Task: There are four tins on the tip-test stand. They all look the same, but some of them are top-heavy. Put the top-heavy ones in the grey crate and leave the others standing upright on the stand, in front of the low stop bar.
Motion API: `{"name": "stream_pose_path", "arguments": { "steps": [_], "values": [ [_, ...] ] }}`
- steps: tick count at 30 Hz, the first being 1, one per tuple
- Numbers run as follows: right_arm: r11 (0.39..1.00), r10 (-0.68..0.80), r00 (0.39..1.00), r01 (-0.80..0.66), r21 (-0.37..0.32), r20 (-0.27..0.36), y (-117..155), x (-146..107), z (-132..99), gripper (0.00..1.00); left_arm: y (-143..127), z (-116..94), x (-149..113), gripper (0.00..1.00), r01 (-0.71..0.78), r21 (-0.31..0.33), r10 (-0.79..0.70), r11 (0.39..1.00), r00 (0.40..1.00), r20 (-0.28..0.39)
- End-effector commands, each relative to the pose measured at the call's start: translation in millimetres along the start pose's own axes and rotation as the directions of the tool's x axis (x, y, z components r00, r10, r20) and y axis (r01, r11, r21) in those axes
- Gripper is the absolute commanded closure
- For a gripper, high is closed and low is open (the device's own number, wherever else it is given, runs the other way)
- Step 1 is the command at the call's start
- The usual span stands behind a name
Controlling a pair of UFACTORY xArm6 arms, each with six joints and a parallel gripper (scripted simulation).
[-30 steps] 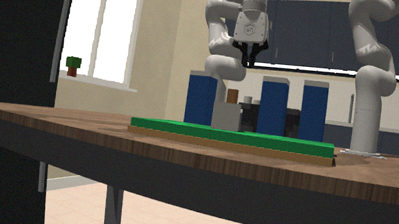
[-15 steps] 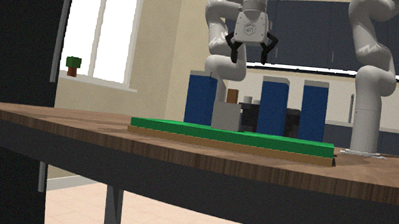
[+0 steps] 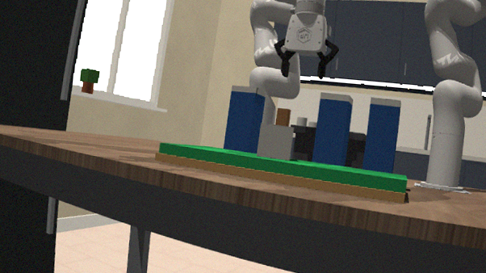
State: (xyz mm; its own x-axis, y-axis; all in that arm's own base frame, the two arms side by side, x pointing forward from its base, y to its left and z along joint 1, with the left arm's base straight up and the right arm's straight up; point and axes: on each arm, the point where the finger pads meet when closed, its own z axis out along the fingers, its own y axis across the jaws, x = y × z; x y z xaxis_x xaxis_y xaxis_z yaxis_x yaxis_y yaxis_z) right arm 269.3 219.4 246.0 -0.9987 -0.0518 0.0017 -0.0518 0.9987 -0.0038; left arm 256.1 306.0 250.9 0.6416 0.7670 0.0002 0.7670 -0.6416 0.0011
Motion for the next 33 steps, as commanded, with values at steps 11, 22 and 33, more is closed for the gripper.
{"name": "stream_pose_path", "arguments": {
  "steps": [11,22,33],
  "values": [
    [1.0,0.0,1.0,0.0,-0.003,0.004,1,-1,-2,0.0,0,-2,1,0.0,0.0,0.0,0.0,1.0,1.0,-0.004],
    [1.0,0.0,1.0,0.0,-0.003,0.004,1,-6,-2,0.0,0,-2,1,0.0,0.0,0.0,0.0,1.0,1.0,-0.004],
    [1.0,-0.001,1.0,0.001,-0.003,0.005,1,-41,-2,0.0,0,-2,1,0.0,0.0,0.0,0.0,1.0,1.0,-0.004]
  ]
}}
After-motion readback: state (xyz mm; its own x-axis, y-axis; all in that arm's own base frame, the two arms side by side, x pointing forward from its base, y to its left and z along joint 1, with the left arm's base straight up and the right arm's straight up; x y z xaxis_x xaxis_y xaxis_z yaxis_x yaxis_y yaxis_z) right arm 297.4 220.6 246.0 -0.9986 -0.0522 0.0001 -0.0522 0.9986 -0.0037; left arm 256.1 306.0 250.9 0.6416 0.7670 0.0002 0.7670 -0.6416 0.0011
